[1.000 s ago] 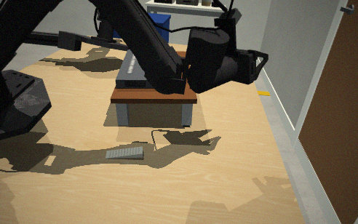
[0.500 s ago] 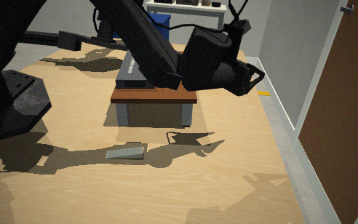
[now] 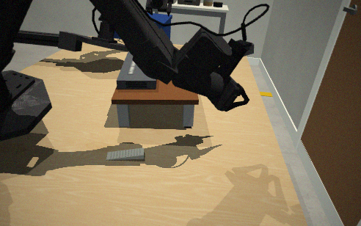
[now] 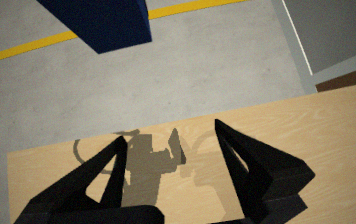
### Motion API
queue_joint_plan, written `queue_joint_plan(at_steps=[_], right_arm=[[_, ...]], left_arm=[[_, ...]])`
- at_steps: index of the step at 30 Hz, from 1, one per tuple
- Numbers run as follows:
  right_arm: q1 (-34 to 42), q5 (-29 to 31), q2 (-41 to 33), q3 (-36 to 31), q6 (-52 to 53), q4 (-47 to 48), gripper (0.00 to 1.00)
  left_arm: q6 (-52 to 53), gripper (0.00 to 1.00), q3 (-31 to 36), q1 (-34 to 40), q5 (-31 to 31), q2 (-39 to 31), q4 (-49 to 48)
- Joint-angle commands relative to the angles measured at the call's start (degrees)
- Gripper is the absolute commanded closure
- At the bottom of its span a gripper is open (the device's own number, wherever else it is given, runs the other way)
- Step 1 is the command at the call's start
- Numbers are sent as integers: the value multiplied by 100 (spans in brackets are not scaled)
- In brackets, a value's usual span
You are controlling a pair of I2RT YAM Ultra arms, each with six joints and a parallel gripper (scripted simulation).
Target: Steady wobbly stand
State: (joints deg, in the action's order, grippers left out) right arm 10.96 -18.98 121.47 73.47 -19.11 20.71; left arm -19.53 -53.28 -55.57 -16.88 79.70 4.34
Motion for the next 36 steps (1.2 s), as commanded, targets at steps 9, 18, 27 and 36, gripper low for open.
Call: queue_joint_plan(at_steps=[9,18,27,36], right_arm=[[101,973,-464,-308,319,-1849,57],[117,1780,-816,-558,569,-3184,57],[131,2397,-1064,-743,759,-4259,57],[152,3236,-1412,-998,1013,-5620,57]], left_arm=[[551,0,-311,1232,470,-571,-153],[1015,0,-455,2498,896,-1070,-297],[1354,0,-601,3466,1231,-1442,-413],[1821,0,-735,4762,1631,-1889,-476]])
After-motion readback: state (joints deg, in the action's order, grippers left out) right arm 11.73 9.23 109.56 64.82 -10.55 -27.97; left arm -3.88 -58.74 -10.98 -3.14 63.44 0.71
